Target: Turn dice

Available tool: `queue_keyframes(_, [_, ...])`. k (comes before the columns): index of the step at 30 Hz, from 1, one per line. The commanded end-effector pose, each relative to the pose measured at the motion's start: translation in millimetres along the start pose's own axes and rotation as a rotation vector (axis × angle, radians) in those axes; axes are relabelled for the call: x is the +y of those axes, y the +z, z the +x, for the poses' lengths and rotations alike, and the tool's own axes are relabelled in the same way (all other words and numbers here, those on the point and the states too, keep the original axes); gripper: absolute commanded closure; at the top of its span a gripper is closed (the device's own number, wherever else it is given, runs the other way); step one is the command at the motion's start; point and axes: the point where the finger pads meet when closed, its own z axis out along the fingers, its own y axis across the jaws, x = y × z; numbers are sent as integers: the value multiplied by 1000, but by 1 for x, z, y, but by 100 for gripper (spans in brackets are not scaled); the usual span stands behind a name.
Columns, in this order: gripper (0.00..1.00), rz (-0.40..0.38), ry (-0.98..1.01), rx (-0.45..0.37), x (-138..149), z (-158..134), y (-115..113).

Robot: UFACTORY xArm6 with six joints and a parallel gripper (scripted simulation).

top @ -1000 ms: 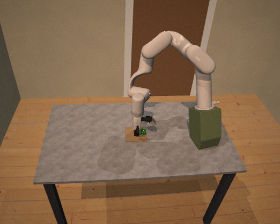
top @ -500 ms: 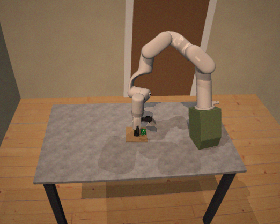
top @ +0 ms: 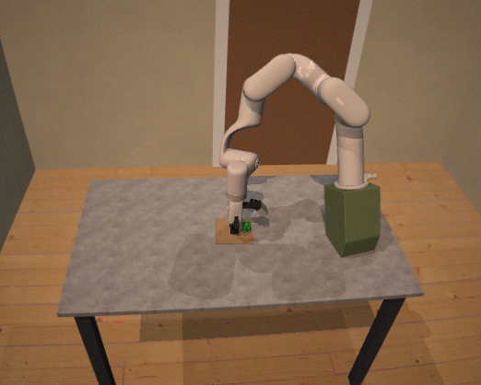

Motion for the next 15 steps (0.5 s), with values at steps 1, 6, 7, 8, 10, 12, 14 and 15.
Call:
queue_keyframes(1, [73, 0, 0, -3, 0, -1, -1])
queue_keyframes(6, [73, 0, 0, -3, 0, -1, -1])
queue_keyframes(7, [73, 0, 0, -3, 0, -1, -1])
queue_keyframes(8, [73, 0, 0, -3, 0, -1, -1])
queue_keyframes(10, [73, 0, 0, -3, 0, -1, -1])
queue_keyframes(12, [73, 0, 0, -3, 0, -1, -1])
queue_keyframes(14, [69, 0, 0, -3, 0, -1, -1])
queue_keyframes(15, [69, 0, 0, -3, 0, -1, -1])
